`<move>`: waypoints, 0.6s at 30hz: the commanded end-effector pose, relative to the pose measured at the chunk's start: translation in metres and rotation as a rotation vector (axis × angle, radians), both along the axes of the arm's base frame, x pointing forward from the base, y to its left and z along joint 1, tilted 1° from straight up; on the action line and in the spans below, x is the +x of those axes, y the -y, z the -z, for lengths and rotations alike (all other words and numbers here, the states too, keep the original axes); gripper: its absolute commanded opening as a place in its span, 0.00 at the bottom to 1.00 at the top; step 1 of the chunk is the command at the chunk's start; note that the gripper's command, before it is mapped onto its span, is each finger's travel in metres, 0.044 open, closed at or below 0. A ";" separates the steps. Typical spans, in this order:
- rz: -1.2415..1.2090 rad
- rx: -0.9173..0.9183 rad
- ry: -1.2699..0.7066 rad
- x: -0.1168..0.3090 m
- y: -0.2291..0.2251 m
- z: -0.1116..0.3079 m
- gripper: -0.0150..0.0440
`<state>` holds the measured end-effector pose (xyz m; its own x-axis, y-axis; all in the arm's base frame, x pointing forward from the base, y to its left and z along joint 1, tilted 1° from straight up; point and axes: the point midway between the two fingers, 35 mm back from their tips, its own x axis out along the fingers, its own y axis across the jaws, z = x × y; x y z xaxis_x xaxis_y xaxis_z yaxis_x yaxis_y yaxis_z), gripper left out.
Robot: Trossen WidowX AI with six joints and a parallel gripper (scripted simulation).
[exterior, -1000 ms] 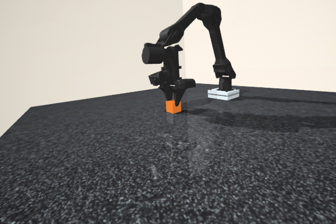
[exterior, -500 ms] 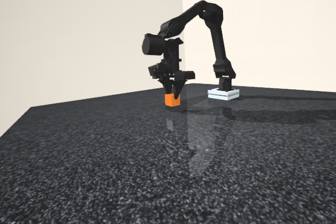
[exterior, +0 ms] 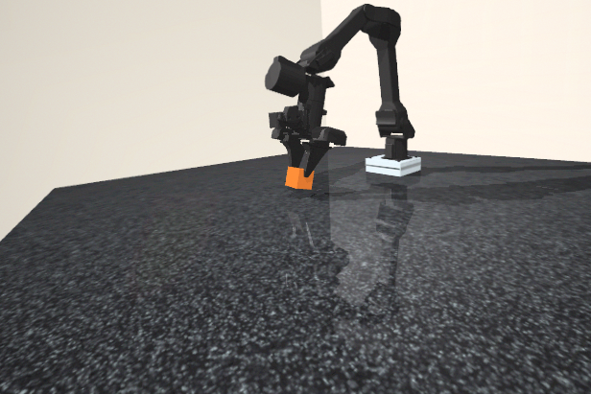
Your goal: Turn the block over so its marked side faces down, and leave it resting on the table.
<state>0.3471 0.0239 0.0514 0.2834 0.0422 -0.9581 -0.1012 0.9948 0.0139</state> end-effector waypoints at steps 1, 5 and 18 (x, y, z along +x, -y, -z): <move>0.002 0.014 0.064 -0.003 -0.001 0.002 0.25; 0.003 0.020 0.126 -0.004 -0.001 0.002 0.25; 0.005 0.034 0.268 -0.008 0.000 0.003 0.25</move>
